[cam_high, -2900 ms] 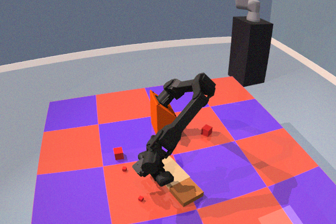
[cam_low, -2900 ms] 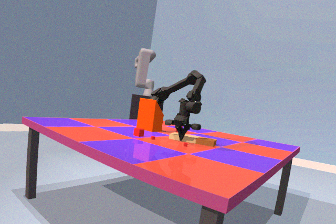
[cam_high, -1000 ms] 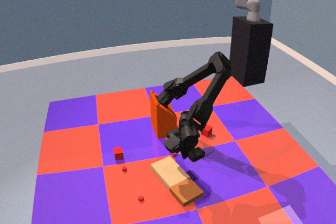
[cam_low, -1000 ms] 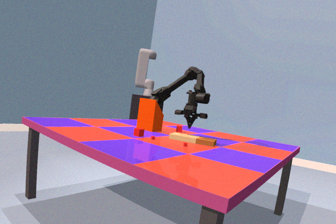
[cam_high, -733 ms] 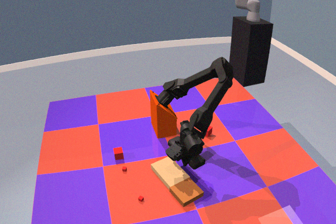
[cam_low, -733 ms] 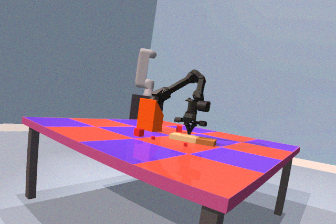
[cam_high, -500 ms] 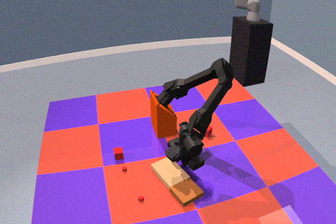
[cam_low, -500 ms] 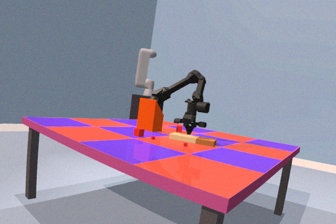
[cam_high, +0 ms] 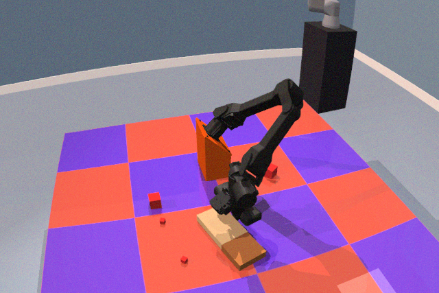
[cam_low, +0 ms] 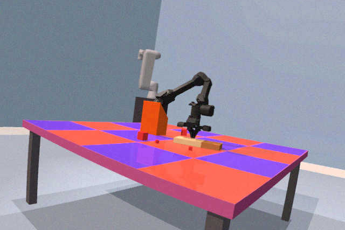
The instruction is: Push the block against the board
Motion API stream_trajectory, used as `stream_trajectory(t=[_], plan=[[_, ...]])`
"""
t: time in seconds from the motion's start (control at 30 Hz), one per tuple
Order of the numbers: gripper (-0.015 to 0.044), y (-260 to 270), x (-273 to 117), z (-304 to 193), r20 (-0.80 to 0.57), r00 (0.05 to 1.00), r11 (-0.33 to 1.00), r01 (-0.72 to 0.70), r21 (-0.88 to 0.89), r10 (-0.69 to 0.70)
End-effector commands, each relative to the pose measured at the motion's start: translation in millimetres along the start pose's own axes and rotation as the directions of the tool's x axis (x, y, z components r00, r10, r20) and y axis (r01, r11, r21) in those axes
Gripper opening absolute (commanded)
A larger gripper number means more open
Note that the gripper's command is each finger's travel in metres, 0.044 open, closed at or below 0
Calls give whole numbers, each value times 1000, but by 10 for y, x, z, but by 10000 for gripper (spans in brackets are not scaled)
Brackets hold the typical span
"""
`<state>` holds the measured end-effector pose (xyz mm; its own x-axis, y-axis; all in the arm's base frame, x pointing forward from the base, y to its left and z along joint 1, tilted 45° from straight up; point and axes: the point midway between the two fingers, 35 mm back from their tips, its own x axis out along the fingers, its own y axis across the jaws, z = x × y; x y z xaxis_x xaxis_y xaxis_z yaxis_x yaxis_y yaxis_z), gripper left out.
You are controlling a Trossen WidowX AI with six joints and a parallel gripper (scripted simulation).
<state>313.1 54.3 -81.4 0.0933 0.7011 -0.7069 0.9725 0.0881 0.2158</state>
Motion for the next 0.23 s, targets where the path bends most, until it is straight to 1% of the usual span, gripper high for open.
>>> stream_trajectory(t=[0.0,0.2], plan=[[0,12,4,82,4,1000,1000,-1,-6,1],[0,16,4,27,4,1000,1000,-1,-6,1]])
